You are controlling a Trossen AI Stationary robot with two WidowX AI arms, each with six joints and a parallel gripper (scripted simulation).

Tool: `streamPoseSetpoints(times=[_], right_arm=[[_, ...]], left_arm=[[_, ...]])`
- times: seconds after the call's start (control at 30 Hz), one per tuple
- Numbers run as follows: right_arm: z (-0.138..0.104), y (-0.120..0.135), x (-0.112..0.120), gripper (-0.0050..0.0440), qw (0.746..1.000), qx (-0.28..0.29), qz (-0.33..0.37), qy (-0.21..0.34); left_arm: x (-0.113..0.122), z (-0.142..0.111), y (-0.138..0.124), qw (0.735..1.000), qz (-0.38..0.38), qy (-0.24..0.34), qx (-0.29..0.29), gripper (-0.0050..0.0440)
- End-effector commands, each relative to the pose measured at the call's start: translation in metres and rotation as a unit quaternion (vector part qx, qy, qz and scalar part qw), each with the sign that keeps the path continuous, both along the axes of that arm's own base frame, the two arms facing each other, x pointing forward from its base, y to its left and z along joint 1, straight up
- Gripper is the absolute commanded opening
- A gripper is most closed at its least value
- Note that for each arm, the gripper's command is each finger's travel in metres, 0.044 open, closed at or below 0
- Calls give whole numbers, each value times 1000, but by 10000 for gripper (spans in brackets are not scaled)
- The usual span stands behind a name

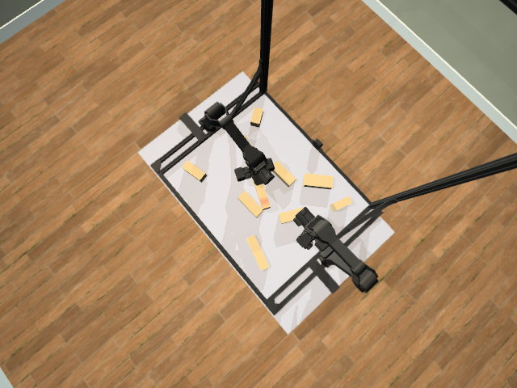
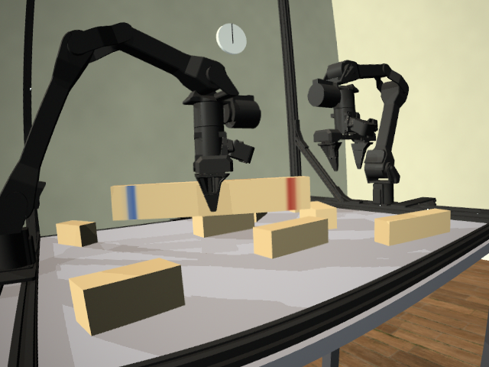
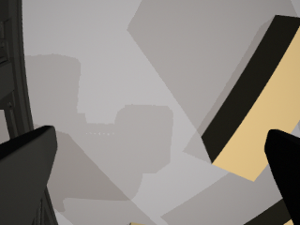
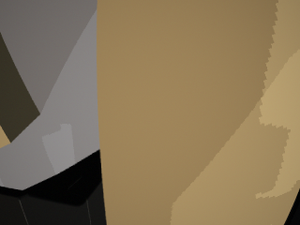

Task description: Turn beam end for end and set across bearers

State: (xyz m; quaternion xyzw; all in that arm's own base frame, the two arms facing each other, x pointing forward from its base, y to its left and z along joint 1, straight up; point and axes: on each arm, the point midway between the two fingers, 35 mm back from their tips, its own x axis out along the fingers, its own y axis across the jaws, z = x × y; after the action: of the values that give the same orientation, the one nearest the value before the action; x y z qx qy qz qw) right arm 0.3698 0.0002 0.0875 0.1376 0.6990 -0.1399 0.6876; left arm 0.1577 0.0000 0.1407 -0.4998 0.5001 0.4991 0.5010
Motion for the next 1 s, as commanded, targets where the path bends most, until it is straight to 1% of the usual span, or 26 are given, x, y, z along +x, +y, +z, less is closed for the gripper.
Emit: streamPoseSetpoints(times=[0.0, 0.4, 0.8, 0.87, 0.97], right_arm=[[5, 0, 5, 0, 1000, 0, -21, -8], [5, 0, 8, 0, 997, -1, -80, -8], [5, 1, 12, 0, 988, -1, -151, -8], [5, 1, 12, 0, 988, -1, -151, -8], [5, 1, 13, 0, 986, -1, -169, -8]], left_arm=[[0, 0, 0, 1000, 1, 1, 0, 440], [0, 0, 0, 1000, 1, 1, 0, 440], [0, 0, 0, 1000, 1, 1, 0, 440], [0, 0, 0, 1000, 1, 1, 0, 440], [0, 0, 0, 1000, 1, 1, 0, 440]])
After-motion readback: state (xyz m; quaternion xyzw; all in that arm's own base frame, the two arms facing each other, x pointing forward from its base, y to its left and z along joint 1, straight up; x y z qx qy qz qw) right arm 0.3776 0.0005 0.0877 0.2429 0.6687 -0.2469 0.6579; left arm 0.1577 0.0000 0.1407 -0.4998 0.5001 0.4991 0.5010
